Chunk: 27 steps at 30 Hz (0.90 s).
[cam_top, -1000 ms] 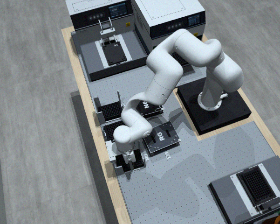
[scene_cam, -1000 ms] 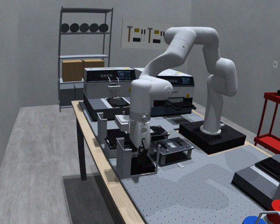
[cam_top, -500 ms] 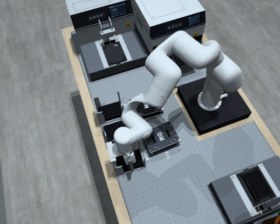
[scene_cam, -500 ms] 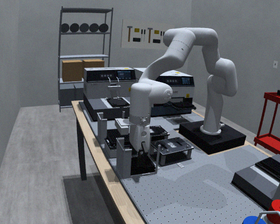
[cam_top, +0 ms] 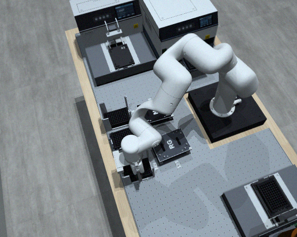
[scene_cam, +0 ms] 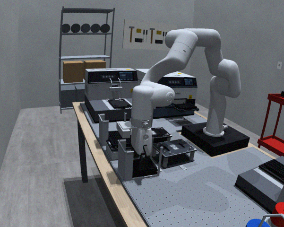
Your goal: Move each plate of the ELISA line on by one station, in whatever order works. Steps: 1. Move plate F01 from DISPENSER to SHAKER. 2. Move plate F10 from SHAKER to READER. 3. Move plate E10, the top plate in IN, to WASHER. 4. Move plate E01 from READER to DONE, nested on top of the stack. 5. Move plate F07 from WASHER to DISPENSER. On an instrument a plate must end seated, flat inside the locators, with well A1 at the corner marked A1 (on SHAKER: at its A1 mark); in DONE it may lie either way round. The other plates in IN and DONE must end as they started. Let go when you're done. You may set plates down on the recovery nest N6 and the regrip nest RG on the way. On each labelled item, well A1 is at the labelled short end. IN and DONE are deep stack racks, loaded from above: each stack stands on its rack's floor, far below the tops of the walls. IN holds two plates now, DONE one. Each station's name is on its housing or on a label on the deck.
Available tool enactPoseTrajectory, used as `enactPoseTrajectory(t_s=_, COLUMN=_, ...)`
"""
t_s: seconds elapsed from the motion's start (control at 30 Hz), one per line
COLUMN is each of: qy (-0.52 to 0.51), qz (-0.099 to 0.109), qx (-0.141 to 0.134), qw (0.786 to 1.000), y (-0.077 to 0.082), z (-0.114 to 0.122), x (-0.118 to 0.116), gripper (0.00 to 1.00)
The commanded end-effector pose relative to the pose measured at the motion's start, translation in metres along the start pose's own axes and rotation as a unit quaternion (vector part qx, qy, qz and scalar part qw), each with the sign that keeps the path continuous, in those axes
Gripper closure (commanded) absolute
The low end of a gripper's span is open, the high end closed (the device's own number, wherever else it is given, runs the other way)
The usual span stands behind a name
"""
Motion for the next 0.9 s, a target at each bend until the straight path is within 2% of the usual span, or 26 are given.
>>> enactPoseTrajectory(t_s=0.0, qy=0.000, qz=-0.001, qx=0.003, qw=1.000, y=0.0022, z=-0.0015, x=-0.0003, gripper=0.00)
enactPoseTrajectory(t_s=0.87, qy=0.000, qz=-0.001, qx=0.002, qw=1.000, y=-0.0047, z=-0.0014, x=-0.0003, gripper=0.00)
Point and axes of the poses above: the point where the finger pads meet when closed, its own y axis back along the fingers, its own x axis across the jaws, z = x × y, the point moved 7 cm from there along y, back along the fingers, and after that the axes turned 8 degrees about y, right-handed, at the moved point
